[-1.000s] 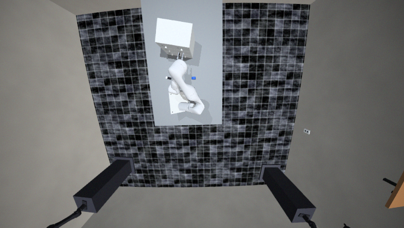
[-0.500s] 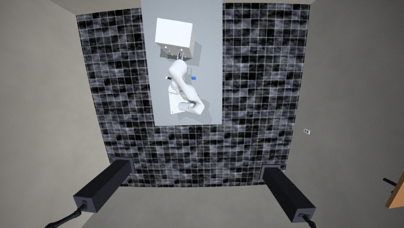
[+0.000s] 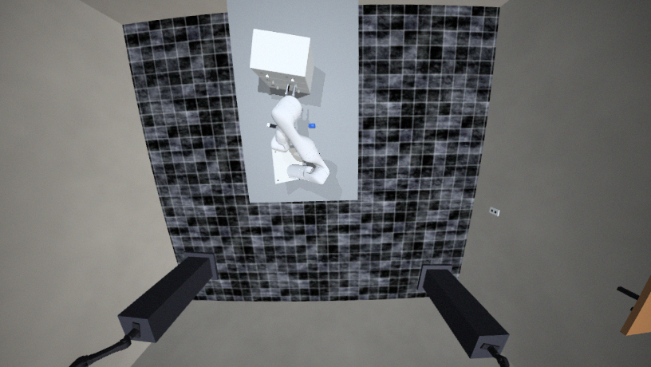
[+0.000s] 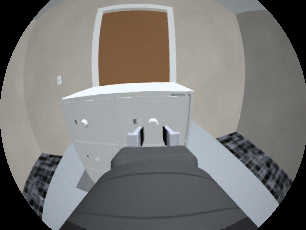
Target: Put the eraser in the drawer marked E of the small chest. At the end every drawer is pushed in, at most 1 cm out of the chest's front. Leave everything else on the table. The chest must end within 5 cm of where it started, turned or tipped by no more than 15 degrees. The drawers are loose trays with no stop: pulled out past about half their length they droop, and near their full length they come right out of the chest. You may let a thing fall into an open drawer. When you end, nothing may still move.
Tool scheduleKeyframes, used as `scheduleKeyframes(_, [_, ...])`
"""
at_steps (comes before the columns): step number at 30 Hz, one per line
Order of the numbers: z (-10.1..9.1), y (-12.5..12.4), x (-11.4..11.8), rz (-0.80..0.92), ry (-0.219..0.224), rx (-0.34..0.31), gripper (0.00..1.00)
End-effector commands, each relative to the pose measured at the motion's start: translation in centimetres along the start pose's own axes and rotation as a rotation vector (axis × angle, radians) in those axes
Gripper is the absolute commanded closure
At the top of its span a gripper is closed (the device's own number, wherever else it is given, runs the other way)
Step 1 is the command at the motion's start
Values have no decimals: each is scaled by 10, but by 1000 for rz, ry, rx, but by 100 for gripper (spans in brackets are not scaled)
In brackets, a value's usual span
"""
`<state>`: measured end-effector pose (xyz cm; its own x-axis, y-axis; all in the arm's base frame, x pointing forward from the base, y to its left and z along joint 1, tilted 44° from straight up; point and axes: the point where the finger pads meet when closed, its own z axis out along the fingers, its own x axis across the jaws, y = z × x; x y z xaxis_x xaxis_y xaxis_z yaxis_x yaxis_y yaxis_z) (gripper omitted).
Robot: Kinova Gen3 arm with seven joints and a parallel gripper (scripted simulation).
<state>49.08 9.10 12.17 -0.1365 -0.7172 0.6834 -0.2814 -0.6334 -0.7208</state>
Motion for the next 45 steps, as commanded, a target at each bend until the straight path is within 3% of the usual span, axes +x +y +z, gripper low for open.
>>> scheduleKeyframes(1, [0,-1,0,1,0,2,33])
scheduleKeyframes(14, [8,-4,0,1,0,2,33])
scheduleKeyframes(29, [30,-12,0,1,0,2,33])
scheduleKeyframes(45, [33,-13,0,1,0,2,33])
